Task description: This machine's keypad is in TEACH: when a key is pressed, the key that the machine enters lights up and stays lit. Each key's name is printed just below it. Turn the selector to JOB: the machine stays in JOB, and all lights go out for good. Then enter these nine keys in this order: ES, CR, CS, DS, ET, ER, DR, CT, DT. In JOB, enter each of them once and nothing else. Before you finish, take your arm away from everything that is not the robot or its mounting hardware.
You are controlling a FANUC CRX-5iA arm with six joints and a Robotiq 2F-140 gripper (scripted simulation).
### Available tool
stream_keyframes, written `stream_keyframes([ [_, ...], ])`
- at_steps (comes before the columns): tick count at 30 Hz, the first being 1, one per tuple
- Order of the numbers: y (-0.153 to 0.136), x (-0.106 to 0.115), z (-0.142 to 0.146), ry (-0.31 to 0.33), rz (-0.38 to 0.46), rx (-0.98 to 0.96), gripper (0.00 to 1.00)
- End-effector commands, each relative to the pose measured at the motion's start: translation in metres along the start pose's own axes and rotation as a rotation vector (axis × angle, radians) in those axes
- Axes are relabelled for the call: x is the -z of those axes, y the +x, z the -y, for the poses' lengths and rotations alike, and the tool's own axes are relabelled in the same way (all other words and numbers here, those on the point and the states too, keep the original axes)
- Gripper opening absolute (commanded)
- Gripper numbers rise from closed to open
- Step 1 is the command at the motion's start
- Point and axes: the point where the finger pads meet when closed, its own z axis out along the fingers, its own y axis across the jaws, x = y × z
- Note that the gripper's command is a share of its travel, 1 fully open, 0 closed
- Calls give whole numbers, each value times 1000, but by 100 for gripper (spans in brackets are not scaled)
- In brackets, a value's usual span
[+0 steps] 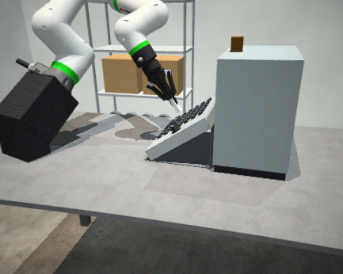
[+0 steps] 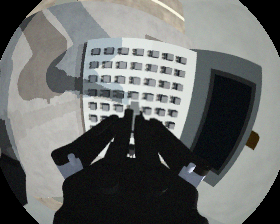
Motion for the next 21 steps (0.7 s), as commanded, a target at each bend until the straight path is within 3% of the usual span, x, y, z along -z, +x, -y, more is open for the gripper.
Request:
stream_keyframes([
  [1,17,-1,1,-1,-1,7,0],
  [21,17,-20,1,-1,-1,7,0],
])
